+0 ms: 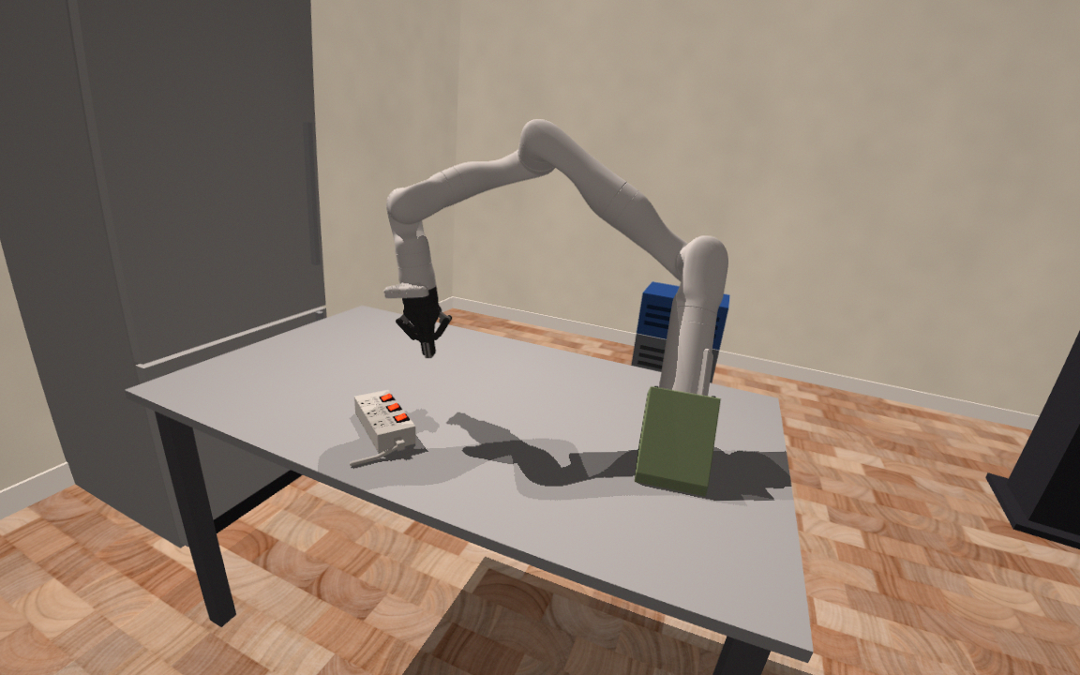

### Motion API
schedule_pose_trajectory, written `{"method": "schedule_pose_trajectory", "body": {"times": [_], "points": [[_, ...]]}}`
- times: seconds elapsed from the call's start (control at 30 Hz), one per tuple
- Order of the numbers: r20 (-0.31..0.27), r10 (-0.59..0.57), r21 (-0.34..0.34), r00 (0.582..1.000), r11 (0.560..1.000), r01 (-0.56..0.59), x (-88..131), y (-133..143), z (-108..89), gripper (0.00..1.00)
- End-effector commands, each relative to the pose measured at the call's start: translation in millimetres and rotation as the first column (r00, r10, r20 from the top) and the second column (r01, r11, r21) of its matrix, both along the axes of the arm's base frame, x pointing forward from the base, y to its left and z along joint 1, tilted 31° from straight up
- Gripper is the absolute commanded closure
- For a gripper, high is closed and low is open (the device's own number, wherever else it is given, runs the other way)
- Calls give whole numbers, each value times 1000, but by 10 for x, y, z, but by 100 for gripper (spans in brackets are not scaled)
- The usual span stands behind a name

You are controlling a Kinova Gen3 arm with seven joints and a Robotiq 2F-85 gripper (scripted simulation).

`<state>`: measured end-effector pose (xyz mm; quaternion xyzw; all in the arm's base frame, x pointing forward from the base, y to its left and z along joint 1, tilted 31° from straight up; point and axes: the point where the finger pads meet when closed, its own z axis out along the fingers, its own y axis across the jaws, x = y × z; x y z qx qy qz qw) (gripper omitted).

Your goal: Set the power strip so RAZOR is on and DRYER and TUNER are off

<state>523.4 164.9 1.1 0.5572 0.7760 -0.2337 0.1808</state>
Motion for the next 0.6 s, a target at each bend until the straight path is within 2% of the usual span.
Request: {"method": "schedule_pose_trajectory", "body": {"times": [0.0,0.57], "points": [[3,3,-2,1000,1000,-3,-5,35,-8,100],[38,-14,-21,999,1000,15,0,103,-50,100]]}}
